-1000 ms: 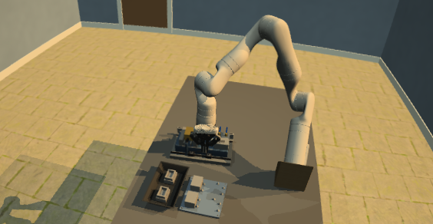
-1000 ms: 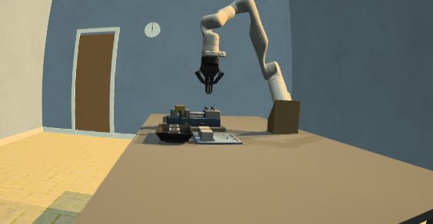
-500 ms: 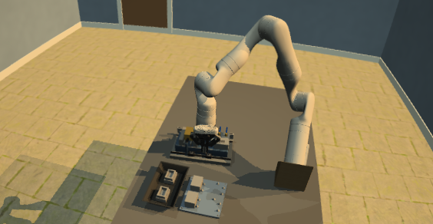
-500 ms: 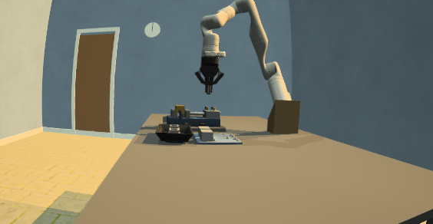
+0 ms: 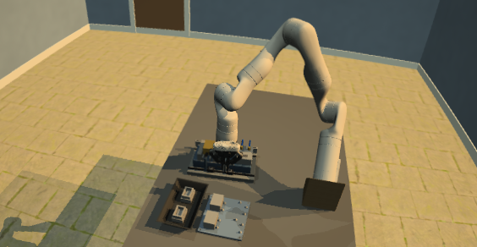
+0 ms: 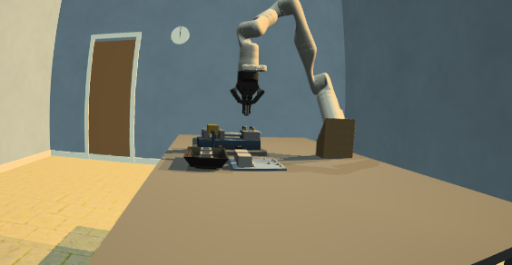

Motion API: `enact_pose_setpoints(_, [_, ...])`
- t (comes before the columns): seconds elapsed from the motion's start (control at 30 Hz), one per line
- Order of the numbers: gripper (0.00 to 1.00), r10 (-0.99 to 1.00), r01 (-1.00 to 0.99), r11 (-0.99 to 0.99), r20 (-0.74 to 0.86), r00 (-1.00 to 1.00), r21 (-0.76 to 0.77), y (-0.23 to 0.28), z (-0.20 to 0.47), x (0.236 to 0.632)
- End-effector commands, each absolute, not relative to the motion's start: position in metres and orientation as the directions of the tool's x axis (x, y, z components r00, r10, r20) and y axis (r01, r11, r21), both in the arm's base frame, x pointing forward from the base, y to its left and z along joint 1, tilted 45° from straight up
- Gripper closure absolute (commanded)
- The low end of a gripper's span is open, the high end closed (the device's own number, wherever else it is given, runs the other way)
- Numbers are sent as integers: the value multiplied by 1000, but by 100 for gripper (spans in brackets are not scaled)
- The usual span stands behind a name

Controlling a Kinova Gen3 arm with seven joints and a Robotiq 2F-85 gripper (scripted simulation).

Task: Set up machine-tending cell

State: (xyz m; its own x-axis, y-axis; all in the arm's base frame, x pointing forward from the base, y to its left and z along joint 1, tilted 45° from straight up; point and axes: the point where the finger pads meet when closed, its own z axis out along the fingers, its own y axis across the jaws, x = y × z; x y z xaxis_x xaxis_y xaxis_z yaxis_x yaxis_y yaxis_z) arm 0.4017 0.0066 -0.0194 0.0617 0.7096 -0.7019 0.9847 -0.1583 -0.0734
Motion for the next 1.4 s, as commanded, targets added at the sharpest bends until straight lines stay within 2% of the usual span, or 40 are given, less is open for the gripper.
enact_pose_setpoints(0.0, [100,707,984,-161,-704,62,-76,2,-23,400])
enact_pose_setpoints(1.37, [100,707,984,-161,-704,62,-76,-30,-55,392])
